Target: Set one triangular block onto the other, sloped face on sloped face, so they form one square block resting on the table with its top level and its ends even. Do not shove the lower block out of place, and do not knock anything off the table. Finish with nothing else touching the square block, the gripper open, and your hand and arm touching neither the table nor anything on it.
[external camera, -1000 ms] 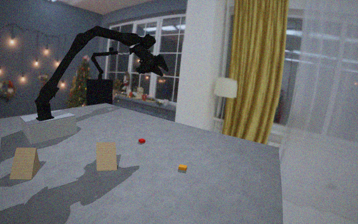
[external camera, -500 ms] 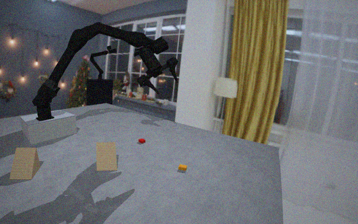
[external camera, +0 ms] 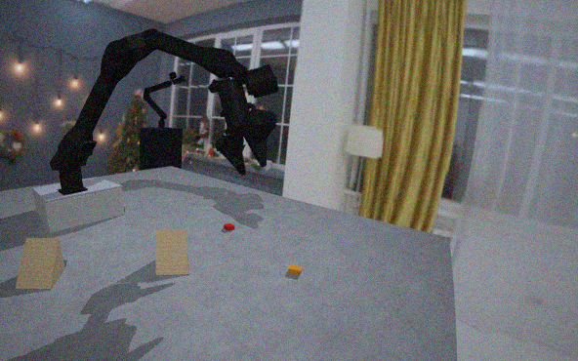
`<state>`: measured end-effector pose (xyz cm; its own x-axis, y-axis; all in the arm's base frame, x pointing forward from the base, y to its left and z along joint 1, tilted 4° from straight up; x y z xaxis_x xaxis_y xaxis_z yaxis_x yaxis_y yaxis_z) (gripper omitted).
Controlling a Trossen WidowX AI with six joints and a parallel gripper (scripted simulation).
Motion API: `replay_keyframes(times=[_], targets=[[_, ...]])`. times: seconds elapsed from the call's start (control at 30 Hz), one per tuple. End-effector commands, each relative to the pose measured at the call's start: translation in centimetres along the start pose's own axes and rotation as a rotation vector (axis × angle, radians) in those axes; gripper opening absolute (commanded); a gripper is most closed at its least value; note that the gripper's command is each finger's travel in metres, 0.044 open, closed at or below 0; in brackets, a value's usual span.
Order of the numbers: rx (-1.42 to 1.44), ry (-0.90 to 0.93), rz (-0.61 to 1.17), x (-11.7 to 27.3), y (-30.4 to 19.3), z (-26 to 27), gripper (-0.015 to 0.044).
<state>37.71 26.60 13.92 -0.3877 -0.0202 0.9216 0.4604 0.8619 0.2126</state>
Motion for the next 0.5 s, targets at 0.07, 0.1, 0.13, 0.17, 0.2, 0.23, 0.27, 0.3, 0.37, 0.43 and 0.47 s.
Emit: replay_keyframes(times=[0.07, 0.1, 0.13, 0.17, 0.2, 0.23, 0.27, 0.3, 0.37, 0.43, 0.47], targets=[[-0.737, 0.07, 0.175, -2.3, -7.3, -4.2, 0.044], [-0.814, 0.072, 0.196, -2.5, -8.1, -4.5, 0.044], [-0.891, 0.074, 0.217, -2.7, -8.9, -4.9, 0.044], [-0.969, 0.074, 0.239, -2.9, -9.7, -5.2, 0.044], [-1.046, 0.074, 0.261, -3.1, -10.5, -5.5, 0.044], [-1.124, 0.073, 0.284, -3.3, -11.3, -5.8, 0.044], [-1.202, 0.071, 0.307, -3.4, -12.1, -6.0, 0.044], [-1.281, 0.068, 0.33, -3.6, -12.9, -6.3, 0.044], [-1.437, 0.059, 0.378, -3.8, -14.5, -6.7, 0.044], [-1.595, 0.047, 0.428, -4.0, -16.1, -7.1, 0.044], [-1.674, 0.039, 0.454, -4.1, -16.9, -7.2, 0.044]])
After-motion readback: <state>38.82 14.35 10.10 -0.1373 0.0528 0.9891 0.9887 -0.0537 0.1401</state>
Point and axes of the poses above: the point midway between the two fingers, 35 mm back from their tips, its own x axis back along the fingers, its own z axis across the jaws, y = z × x, the point moved 4 cm from there along x, back along the fingers, and after that the axes turned 8 degrees about -x, right-handed, at the moved point
